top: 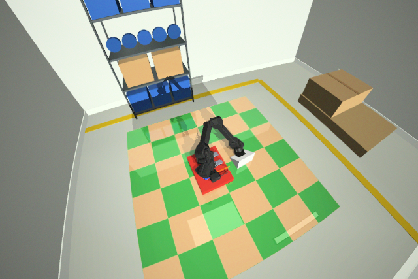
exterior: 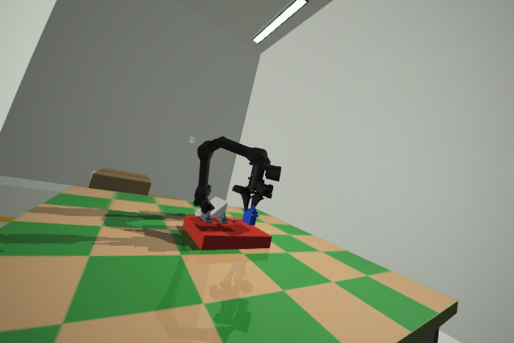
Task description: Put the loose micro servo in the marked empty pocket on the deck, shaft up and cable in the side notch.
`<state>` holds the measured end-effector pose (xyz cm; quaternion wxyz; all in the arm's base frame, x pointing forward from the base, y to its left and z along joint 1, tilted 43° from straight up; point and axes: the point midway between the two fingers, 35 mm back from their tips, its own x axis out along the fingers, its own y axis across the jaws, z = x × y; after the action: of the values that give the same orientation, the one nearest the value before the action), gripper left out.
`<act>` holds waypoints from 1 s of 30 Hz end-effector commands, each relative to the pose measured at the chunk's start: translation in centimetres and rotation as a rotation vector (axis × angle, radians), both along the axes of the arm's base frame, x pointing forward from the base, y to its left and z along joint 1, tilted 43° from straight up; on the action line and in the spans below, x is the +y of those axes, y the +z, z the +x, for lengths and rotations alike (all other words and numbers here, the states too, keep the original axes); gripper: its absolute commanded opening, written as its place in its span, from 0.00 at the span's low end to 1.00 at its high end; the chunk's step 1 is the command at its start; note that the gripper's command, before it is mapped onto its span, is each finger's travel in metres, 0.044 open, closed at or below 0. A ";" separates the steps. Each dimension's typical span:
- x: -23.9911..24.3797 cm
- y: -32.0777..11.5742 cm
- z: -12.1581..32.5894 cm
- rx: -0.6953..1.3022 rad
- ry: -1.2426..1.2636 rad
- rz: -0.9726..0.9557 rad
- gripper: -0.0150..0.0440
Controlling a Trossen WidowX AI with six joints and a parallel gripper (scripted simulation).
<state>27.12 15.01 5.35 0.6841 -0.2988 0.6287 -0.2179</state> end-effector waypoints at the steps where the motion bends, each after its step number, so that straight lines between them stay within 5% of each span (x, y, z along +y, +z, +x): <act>1: 0.3 -0.1 -0.8 -0.005 0.002 0.009 0.25; 21: -0.7 -0.8 -10.4 -0.020 -0.020 0.012 0.25; 30: -1.0 -1.2 -10.7 -0.029 -0.030 0.013 0.25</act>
<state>16.62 14.08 4.36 0.6899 -0.2866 0.6245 -0.2280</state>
